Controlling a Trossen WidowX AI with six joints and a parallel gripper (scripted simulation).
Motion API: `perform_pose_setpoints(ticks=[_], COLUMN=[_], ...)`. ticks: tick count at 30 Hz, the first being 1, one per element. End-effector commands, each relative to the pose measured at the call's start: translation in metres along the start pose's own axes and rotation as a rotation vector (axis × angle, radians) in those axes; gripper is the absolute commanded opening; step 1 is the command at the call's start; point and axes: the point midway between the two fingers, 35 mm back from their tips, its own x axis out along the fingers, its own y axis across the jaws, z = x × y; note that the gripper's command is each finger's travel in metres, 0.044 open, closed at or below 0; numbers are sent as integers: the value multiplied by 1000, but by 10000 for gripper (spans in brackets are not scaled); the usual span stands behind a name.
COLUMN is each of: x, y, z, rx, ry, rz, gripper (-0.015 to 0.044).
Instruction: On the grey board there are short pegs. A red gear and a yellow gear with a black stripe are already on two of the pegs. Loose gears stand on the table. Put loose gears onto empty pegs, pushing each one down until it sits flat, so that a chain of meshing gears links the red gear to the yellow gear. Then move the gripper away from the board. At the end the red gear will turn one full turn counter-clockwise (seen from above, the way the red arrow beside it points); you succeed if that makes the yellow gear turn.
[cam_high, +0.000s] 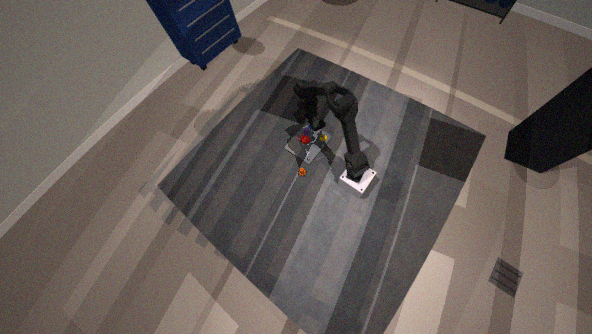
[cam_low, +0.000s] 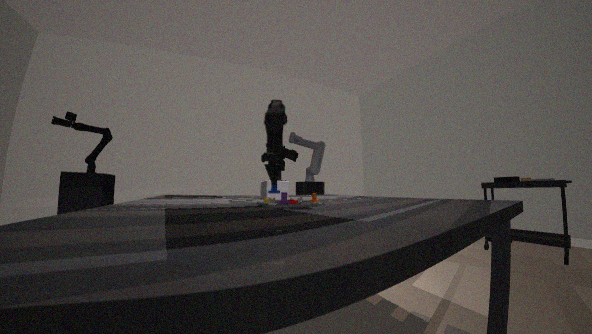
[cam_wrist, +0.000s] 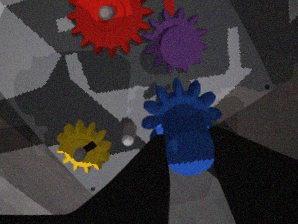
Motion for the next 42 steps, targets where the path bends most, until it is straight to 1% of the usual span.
perform_pose_setpoints(ticks=[1, 7, 19, 23, 30, 42], x=[7, 15, 33, 27, 20, 19], y=[3, 2, 3, 3, 2, 3], z=[-1, -1, -1, -1, -1, -1], rx=[-2, 85, 380, 405, 338, 13], ry=[4, 5, 6, 6, 6, 4], rz=[8, 8, 7, 7, 7, 8], gripper=[0, 0, 0, 0, 0, 0])
